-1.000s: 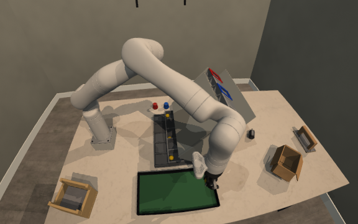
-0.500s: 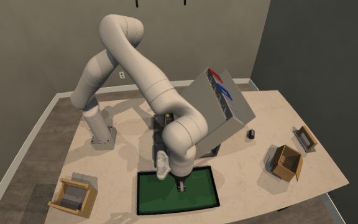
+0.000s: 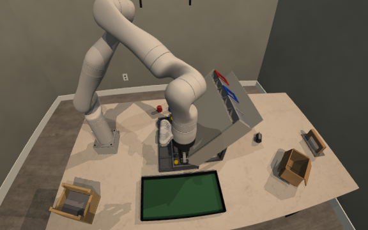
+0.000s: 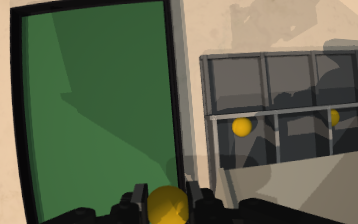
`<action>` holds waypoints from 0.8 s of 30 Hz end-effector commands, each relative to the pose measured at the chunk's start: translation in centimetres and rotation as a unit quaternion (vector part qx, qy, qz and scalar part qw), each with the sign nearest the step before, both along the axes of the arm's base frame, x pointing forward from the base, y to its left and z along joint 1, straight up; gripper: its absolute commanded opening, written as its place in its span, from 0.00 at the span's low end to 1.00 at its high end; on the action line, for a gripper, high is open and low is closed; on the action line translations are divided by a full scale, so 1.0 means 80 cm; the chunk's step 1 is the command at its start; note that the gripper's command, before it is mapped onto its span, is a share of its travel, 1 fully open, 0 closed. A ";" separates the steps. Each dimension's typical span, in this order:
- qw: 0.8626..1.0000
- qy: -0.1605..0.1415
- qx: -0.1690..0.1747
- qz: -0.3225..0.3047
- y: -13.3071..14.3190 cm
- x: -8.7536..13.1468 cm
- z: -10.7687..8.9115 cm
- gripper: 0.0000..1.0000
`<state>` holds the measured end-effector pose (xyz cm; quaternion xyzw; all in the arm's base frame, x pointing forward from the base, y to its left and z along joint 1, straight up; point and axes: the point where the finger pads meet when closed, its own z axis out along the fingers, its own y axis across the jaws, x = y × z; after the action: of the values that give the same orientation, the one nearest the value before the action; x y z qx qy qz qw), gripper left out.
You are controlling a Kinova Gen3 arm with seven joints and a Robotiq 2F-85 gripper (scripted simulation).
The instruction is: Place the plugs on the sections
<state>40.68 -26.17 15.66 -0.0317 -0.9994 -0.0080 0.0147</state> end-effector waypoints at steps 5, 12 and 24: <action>1.000 -0.006 -0.006 0.017 0.043 0.021 0.026 0.00; 1.000 -0.006 -0.004 0.009 0.144 0.046 0.070 0.00; 1.000 -0.006 -0.004 0.009 0.198 0.061 0.095 0.00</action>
<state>45.45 -10.79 22.89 -0.0272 -0.9996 -0.0069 0.0087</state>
